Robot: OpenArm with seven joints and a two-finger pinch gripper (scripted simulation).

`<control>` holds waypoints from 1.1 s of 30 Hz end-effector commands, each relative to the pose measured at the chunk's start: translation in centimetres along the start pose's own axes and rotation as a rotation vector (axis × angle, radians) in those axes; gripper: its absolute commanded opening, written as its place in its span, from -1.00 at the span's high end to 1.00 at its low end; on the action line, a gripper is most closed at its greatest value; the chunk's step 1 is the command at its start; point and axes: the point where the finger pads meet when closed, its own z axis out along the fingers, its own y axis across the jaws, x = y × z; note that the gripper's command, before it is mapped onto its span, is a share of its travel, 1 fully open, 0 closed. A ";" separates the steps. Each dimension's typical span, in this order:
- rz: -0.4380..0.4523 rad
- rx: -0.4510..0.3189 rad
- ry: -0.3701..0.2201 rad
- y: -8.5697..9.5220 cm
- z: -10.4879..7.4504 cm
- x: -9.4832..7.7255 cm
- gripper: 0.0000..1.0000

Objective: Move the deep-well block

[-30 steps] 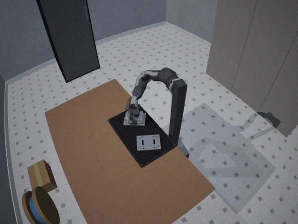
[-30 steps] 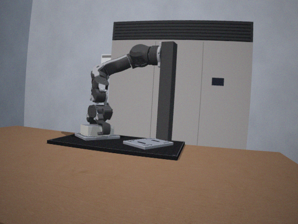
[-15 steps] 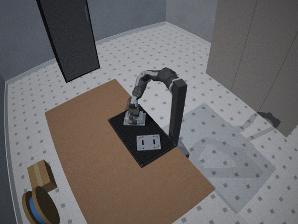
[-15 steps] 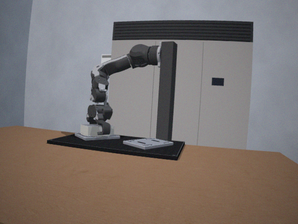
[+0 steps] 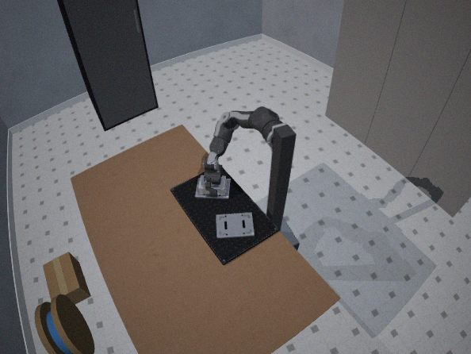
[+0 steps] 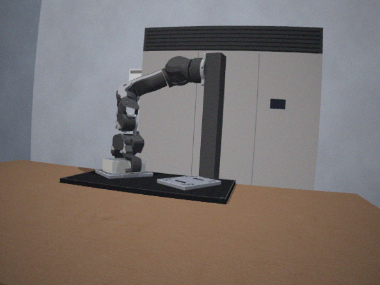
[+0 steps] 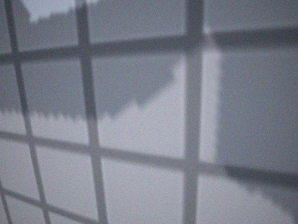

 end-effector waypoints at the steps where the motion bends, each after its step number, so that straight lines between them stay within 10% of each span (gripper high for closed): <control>1: 0.003 -0.005 -0.007 0.1 -0.2 -0.3 -0.54; 16: 0.004 -0.004 -0.009 0.2 -0.4 -0.6 -0.54; 33: 0.005 -0.009 -0.010 0.3 -0.4 -0.5 0.46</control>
